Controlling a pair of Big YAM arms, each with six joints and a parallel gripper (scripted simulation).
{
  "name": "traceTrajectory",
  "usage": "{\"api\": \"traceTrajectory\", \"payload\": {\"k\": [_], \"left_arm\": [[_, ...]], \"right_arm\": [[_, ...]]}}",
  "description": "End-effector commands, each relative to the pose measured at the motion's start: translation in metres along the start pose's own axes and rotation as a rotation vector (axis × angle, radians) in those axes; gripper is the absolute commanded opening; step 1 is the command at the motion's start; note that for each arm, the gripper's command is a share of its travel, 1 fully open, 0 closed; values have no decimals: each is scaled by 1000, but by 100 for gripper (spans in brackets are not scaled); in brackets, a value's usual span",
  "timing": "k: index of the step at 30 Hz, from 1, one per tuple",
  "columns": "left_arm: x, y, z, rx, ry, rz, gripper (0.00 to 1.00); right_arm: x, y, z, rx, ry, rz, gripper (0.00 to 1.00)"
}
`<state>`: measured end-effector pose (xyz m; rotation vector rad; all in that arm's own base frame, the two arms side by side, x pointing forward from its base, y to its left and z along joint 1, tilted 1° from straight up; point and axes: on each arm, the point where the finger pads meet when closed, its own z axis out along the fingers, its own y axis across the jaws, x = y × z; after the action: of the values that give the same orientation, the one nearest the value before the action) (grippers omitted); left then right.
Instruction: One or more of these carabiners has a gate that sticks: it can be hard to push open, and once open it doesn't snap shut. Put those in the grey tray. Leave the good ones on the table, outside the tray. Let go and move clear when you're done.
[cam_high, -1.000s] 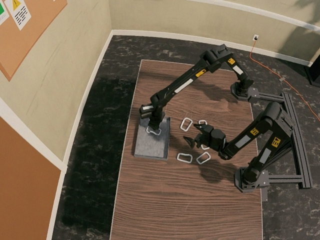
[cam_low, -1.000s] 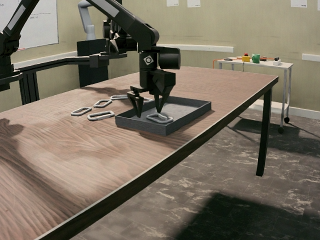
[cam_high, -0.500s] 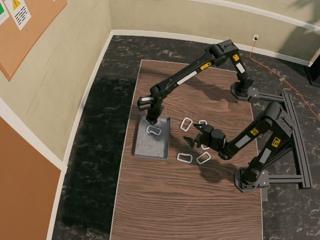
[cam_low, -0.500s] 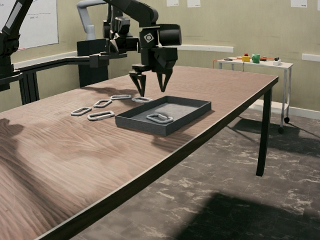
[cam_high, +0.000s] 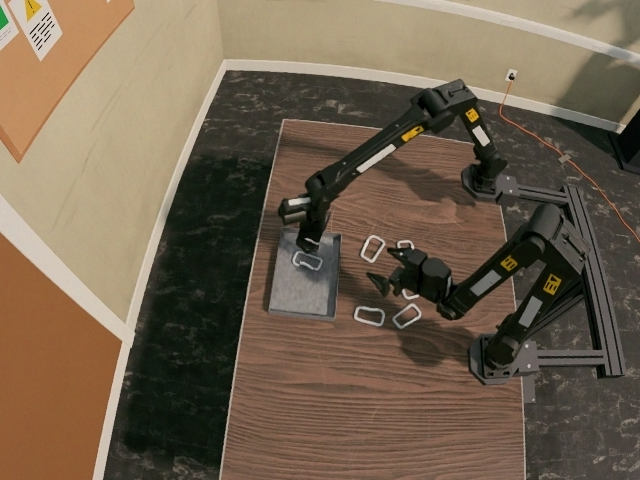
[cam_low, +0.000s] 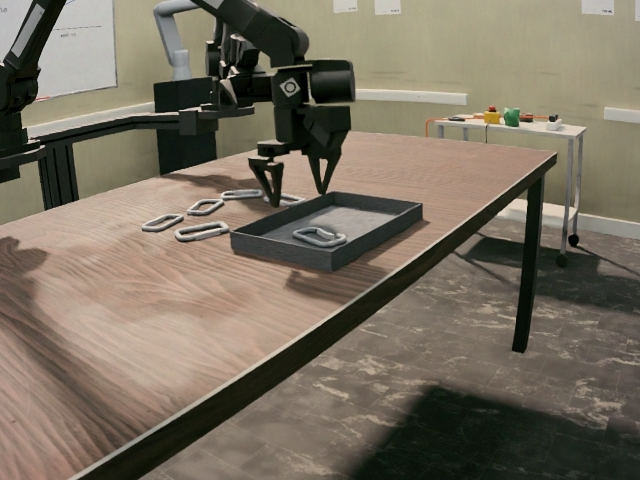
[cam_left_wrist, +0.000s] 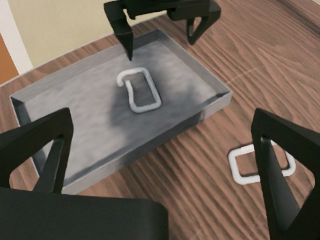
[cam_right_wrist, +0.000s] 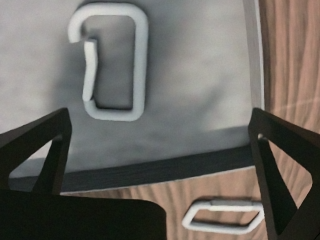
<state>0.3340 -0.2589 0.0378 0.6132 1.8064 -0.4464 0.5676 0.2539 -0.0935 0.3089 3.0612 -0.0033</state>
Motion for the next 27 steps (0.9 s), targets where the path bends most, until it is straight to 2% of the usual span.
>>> {"api": "traceTrajectory", "payload": {"k": [1,8,10,11,12,13,17,18,19,22,27], "left_arm": [[-14,-1,3,3,-41,11,100],[-14,-1,3,3,-41,11,100],[-14,-1,3,3,-41,11,100],[-14,-1,3,3,-41,11,100],[-14,-1,3,3,-41,11,100],[-14,-1,3,3,-41,11,100],[-14,-1,3,3,-41,11,100],[-14,-1,3,3,-41,11,100],[-14,-1,3,3,-41,11,100],[-14,-1,3,3,-41,11,100],[-14,-1,3,3,-41,11,100]], "right_arm": [[-1,29,-29,-73,-131,-207,100],[6,53,-51,-141,-329,-466,100],[6,53,-51,-141,-329,-466,100],[6,48,-39,-137,-342,-507,100],[7,53,-42,-151,-376,-554,100],[4,59,-61,-171,-430,-589,100],[13,77,-72,-215,-526,-703,100],[15,79,-72,-223,-540,-719,100],[19,78,-60,-222,-531,-731,100],[9,84,-70,-249,-567,-715,100],[7,82,-70,-250,-564,-700,100]]}}
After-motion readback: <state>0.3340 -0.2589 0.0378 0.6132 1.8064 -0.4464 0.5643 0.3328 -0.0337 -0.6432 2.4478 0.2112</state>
